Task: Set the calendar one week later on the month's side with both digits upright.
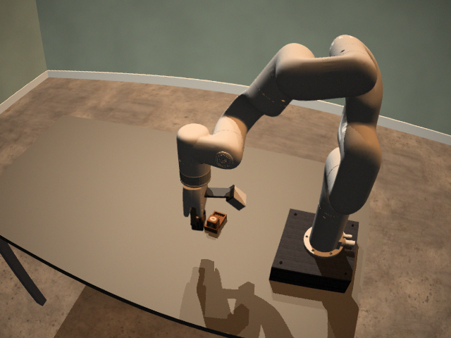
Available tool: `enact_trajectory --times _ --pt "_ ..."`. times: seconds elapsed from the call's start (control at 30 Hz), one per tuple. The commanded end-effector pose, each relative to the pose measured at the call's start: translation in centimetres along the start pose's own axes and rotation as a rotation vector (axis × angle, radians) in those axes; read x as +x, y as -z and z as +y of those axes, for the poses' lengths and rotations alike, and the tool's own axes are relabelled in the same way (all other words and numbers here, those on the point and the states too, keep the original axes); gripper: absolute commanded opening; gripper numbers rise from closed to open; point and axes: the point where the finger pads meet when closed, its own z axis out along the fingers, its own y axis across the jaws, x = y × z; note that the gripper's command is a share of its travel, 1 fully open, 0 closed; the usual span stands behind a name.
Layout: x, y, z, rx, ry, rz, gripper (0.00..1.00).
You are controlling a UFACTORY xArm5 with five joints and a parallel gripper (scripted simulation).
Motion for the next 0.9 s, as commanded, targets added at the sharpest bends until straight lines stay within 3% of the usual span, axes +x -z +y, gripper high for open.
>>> enact_trajectory --times 0.0,0.4,0.87 --pt "-0.1 0.1 0.0 0.000 0.000 -0.003 0.27" --pt "-0.1 -1.6 0.0 0.000 0.000 -0.003 0.27" --pt "-0.1 -7.9 0.2 0.000 0.000 -0.003 0.27"
